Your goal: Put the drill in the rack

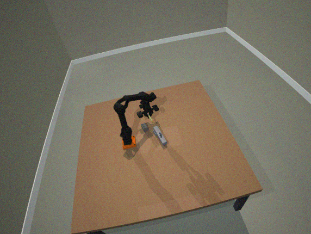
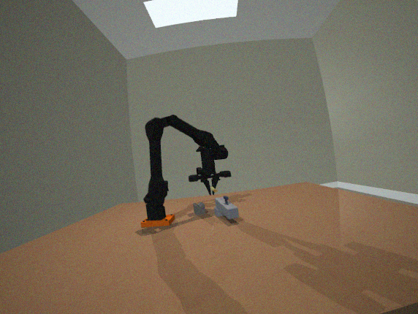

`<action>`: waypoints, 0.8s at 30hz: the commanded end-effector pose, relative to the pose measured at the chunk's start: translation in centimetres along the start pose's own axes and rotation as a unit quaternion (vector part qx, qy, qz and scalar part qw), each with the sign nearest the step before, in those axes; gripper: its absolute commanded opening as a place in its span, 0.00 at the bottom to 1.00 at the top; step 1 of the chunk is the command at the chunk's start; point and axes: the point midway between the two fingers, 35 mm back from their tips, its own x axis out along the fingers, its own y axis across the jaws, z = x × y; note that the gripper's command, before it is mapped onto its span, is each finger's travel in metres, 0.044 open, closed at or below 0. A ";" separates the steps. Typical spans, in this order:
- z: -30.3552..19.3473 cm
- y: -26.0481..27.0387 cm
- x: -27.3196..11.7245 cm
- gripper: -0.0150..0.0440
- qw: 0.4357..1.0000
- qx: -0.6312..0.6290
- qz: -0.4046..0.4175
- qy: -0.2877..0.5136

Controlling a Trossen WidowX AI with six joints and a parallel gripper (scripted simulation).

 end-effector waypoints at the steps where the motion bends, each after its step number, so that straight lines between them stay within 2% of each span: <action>1: 0.0 -0.1 -0.3 0.25 1.000 0.001 -0.003 0.001; 24: 0.6 3.4 0.7 0.25 1.000 0.001 -0.001 0.000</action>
